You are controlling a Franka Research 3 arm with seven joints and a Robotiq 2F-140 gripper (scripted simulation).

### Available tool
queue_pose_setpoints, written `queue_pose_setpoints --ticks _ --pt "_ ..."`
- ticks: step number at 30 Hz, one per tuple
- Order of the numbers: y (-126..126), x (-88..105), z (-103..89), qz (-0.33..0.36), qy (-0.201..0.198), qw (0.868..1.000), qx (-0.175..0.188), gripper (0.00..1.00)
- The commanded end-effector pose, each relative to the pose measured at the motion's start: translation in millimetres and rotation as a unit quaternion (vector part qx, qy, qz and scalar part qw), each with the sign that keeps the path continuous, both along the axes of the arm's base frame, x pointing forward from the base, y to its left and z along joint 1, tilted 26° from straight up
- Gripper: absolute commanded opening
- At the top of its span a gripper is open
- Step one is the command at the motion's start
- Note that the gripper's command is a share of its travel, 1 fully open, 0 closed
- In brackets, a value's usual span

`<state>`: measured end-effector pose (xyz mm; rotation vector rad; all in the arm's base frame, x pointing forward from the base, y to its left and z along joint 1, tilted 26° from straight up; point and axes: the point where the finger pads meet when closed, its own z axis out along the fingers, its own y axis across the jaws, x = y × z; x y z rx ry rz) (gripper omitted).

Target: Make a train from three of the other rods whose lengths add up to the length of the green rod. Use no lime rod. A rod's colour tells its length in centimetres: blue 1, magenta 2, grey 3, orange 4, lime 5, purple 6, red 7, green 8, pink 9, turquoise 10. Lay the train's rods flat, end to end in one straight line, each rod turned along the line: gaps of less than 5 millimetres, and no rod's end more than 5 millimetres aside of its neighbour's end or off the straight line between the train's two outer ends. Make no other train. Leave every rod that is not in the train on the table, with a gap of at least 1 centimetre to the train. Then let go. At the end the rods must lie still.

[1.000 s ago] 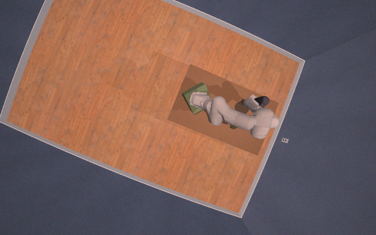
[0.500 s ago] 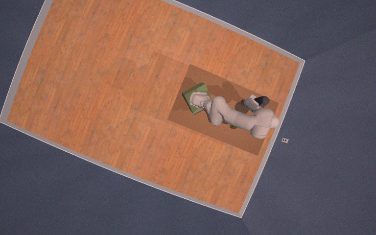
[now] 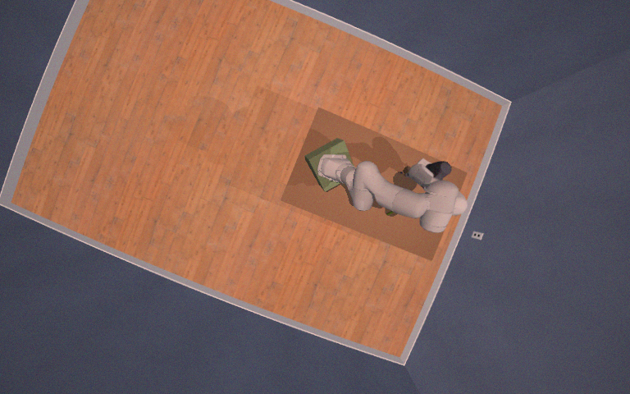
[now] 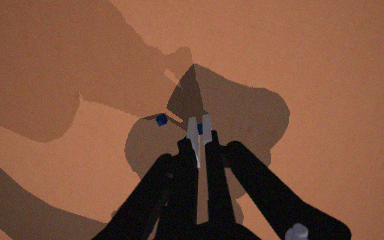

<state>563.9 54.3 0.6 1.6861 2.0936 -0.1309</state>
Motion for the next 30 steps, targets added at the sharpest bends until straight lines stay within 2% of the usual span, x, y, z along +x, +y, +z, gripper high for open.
queue_pose_setpoints --ticks 1,9,24,30 --pt "1.3 1.1 0.1 0.001 -0.002 1.000 0.001 0.03" --pt "1.3 1.1 0.1 0.001 -0.002 1.000 0.001 0.03" --pt "1.3 1.1 0.1 0.001 -0.002 1.000 0.001 0.15" --pt "1.3 1.1 0.1 0.001 -0.002 1.000 0.001 0.15"
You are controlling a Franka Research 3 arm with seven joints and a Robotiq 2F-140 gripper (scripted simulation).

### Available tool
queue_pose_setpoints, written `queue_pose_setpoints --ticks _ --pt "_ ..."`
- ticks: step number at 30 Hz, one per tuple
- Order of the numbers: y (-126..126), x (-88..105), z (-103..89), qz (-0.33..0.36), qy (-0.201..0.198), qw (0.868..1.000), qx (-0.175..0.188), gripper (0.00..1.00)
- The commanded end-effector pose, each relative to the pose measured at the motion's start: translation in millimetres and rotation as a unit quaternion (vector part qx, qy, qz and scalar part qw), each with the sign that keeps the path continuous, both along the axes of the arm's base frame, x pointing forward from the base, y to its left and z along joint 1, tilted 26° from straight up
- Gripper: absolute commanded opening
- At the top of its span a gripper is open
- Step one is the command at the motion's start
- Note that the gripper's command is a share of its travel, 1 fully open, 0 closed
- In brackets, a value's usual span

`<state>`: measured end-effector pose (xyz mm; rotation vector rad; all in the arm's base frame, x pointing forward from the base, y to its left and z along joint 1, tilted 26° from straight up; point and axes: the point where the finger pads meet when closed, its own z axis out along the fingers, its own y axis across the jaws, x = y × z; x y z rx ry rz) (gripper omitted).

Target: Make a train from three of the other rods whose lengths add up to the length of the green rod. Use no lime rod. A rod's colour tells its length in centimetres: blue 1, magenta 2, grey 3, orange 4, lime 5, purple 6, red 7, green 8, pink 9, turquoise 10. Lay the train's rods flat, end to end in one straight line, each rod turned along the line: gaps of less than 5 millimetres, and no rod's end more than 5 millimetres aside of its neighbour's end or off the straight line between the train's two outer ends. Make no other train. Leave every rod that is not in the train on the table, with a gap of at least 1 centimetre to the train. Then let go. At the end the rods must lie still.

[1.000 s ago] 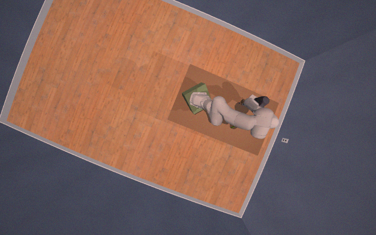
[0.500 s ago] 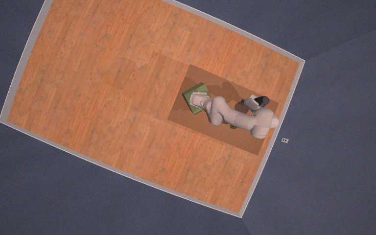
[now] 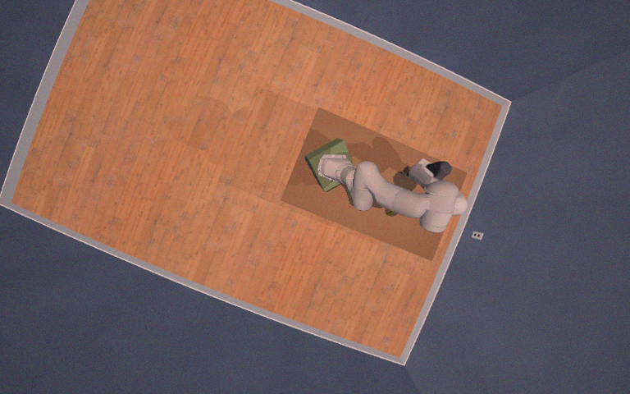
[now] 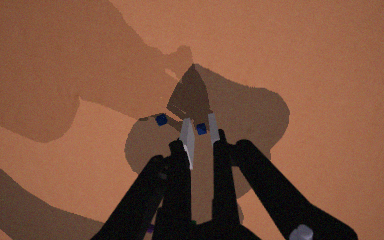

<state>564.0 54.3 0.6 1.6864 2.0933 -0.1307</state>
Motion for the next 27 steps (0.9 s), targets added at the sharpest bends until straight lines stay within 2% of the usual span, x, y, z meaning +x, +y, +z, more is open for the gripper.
queue_pose_setpoints --ticks 1,11,16,18,27 --pt "1 1.1 0.1 0.001 -0.002 1.000 0.001 0.15" --pt "4 -1.0 6.7 0.001 -0.002 1.000 0.001 0.15" --pt "11 -6.7 24.7 0.001 -0.002 1.000 0.001 0.15" --pt "11 -6.7 24.7 0.001 -0.002 1.000 0.001 0.15" --pt "27 -20.1 66.8 0.001 -0.002 1.000 0.001 0.15"
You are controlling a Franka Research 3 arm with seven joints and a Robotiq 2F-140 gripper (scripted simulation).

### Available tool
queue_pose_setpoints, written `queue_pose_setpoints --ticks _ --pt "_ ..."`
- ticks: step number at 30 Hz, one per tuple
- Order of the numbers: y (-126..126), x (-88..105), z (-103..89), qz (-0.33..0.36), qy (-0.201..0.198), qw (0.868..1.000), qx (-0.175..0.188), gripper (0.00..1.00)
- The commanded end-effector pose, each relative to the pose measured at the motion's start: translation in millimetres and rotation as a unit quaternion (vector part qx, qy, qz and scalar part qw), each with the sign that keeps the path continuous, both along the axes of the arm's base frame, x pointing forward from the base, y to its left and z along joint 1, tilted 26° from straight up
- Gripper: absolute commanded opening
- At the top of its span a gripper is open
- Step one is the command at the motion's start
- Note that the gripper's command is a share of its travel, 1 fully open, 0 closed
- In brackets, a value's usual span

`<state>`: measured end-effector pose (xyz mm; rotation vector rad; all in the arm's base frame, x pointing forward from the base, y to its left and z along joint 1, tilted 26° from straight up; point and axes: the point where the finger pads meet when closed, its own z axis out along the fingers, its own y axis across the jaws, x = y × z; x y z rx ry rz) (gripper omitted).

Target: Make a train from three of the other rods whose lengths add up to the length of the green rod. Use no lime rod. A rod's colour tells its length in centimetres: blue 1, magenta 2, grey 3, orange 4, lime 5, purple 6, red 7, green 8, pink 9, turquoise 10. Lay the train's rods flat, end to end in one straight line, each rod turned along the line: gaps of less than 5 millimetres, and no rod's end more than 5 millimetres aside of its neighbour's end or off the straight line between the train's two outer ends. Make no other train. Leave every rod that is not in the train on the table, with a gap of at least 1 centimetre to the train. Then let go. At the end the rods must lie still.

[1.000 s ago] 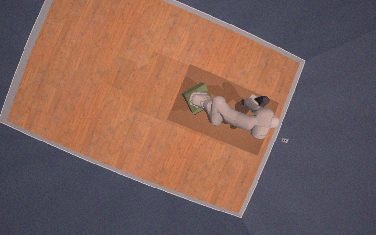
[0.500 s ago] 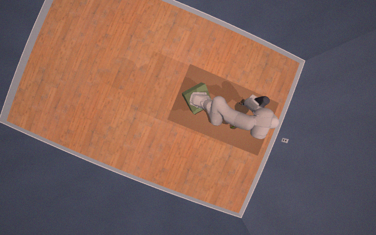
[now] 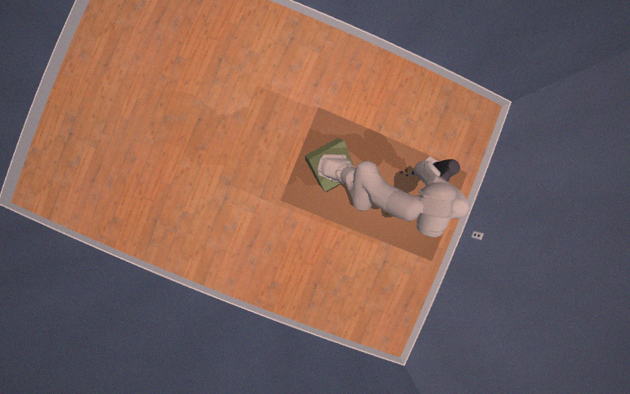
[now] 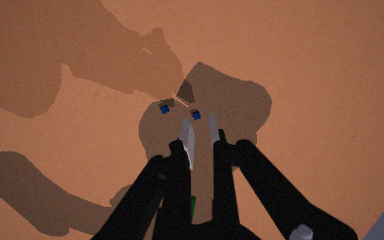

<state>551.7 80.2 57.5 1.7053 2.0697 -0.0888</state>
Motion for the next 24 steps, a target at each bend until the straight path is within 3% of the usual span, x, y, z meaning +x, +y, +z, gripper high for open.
queue_pose_setpoints --ticks 1,11,12,24 --pt "2 -8.9 13.4 0.008 0.012 1.000 -0.009 0.15" --pt "6 -12.2 23.7 0.008 0.012 1.000 -0.009 0.15" --pt "6 -12.2 23.7 0.008 0.012 1.000 -0.009 1.00" --pt "6 -12.2 23.7 0.008 0.012 1.000 -0.009 1.00"
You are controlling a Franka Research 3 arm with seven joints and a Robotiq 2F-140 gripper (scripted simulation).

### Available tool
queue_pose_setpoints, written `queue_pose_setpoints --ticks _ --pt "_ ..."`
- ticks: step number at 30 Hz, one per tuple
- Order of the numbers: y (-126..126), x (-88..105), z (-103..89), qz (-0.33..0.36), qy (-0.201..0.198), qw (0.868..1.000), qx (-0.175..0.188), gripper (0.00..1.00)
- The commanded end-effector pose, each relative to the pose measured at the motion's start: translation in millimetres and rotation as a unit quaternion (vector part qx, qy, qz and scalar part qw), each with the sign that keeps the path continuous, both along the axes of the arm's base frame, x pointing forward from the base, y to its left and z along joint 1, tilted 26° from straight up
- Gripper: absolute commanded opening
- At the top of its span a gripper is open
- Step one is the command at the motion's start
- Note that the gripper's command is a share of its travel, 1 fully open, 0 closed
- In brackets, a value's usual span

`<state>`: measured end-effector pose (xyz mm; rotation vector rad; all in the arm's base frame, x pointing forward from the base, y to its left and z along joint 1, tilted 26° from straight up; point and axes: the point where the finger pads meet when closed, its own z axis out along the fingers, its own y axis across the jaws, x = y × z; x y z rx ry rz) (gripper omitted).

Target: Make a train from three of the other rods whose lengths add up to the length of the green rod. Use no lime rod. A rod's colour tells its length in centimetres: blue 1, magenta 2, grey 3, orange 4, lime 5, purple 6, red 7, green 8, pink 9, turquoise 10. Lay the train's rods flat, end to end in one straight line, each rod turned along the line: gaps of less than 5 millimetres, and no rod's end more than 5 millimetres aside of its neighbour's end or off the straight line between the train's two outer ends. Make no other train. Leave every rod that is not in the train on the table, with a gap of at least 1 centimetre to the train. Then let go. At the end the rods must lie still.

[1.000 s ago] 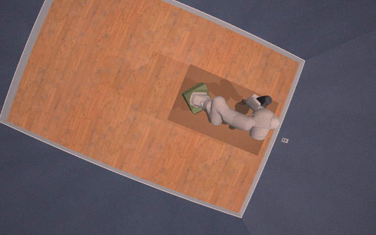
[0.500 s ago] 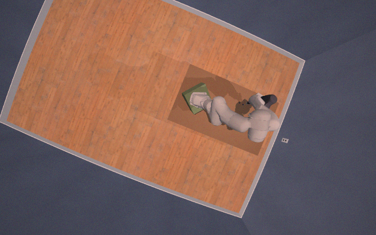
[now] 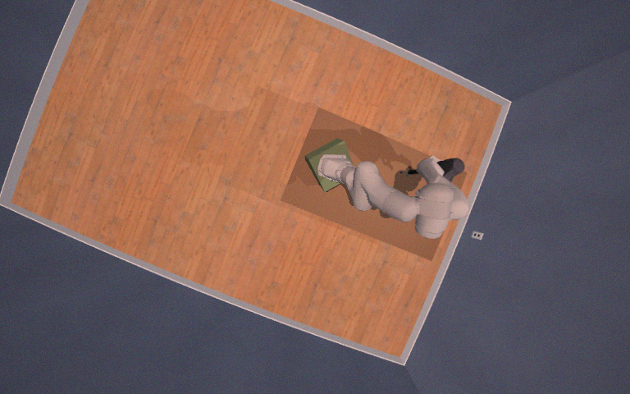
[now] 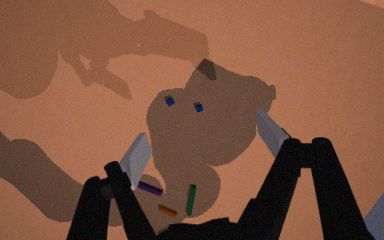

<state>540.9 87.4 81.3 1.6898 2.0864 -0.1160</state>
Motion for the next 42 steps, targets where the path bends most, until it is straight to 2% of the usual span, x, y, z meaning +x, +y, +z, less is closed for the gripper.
queue_pose_setpoints --ticks 1,10,13,16,18,24,35,42 --pt "-1.1 -1.4 -0.1 0.002 0.003 1.000 -0.002 1.00" --pt "-1.1 -1.5 -0.2 -0.002 0.002 1.000 -0.001 1.00" --pt "-1.4 -2.3 -0.9 -0.031 -0.009 0.999 0.008 1.00" --pt "-2.0 -3.7 -2.4 -0.089 -0.031 0.995 0.027 1.00" --pt "-2.0 -3.7 -2.4 -0.089 -0.031 0.995 0.027 1.00" --pt "-2.6 -5.2 -3.8 -0.146 -0.053 0.987 0.045 1.00" --pt "-3.2 -6.8 -5.3 -0.207 -0.077 0.973 0.064 1.00" --pt "-3.8 -8.3 -6.7 -0.265 -0.099 0.956 0.083 1.00"
